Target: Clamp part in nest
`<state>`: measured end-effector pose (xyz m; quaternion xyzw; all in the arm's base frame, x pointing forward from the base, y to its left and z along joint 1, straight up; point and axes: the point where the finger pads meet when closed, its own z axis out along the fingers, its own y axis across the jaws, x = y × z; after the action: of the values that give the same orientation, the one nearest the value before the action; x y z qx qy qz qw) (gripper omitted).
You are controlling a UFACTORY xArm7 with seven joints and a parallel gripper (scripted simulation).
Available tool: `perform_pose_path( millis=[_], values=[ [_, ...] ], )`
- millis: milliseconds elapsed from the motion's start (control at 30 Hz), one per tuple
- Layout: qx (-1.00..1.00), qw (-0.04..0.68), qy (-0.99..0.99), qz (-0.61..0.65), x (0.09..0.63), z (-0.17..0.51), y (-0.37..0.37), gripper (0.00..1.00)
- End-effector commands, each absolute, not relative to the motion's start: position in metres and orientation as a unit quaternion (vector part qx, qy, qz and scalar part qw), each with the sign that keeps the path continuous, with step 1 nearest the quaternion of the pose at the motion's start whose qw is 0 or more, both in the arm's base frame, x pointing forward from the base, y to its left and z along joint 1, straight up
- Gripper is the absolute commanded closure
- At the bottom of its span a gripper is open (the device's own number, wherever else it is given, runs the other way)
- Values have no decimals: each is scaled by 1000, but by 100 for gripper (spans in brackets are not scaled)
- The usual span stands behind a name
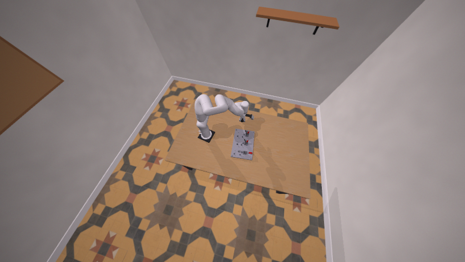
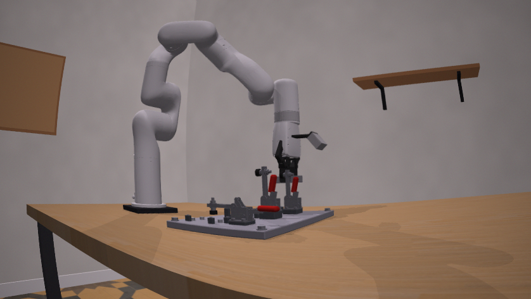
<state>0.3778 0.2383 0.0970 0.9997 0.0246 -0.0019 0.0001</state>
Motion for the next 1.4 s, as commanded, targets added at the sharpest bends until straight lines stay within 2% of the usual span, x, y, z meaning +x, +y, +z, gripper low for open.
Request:
perform_pose_path(
  millis=[0,500,1000,1367],
  values=[
    [1000,-1,25,0,379,98,235,100],
    [1000,-1,25,0,383,96,175,100],
    [1000,-1,25,0,389,91,61,100],
    [1000,-1,25,0,392,89,8,100]
  ],
)
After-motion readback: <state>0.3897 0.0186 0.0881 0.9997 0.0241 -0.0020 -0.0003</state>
